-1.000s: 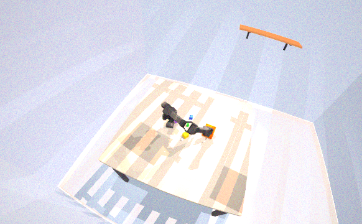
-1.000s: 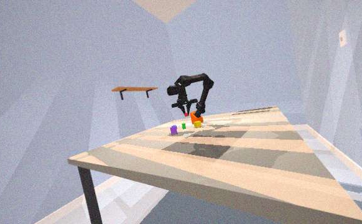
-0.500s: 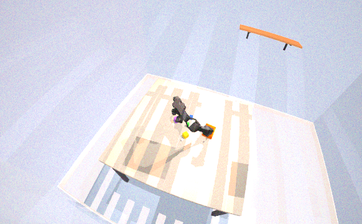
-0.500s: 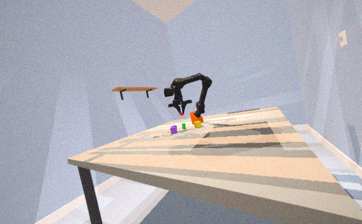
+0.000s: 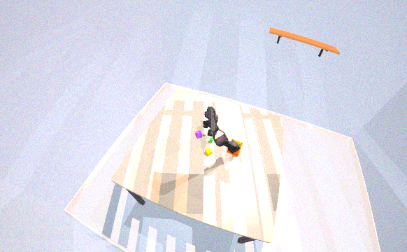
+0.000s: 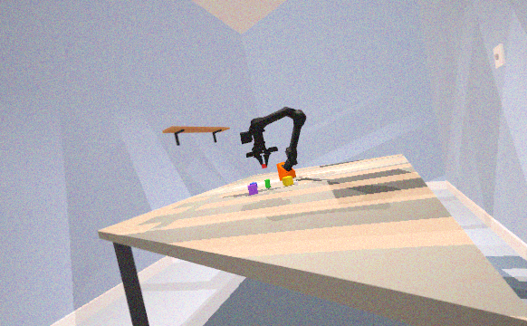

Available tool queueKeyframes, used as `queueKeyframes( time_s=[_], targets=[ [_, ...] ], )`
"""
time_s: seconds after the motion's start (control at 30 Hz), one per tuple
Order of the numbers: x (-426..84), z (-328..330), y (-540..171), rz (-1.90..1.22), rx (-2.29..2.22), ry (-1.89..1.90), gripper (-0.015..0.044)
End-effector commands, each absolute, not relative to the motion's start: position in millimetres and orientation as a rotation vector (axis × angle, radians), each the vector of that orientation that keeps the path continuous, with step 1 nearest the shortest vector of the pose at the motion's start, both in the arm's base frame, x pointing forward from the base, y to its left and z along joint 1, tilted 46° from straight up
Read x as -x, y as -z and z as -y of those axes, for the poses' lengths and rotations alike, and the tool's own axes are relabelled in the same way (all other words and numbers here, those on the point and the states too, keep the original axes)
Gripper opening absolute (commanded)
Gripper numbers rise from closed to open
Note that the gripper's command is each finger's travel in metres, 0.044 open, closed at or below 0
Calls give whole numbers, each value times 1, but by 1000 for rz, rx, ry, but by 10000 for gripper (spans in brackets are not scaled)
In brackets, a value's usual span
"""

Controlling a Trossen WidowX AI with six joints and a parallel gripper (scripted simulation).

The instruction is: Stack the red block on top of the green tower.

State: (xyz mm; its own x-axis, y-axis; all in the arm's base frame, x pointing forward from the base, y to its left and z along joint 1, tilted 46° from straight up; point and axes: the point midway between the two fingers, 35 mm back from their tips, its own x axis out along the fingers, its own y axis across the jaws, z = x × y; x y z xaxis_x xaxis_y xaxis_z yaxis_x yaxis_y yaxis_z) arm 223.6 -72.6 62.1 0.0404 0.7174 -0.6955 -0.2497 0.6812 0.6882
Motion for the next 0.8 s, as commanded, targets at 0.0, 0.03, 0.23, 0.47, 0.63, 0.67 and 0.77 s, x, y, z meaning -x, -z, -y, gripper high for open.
queueKeyframes(
  time_s=[0.0,0.03,0.23,0.47,0.63,0.67,0.77],
  targets=[
    [-222,72,-58,-1334,-427,-782,0],
    [-223,69,-55,-1334,-427,-782,0],
    [-224,51,-35,-1333,-427,-783,0],
    [-224,41,-25,-1333,-427,-783,0],
    [-225,26,-11,-1332,-428,-784,0],
    [-225,25,-10,-1332,-428,-784,0],
    [-225,24,-9,-1332,-428,-784,0]
  ],
)
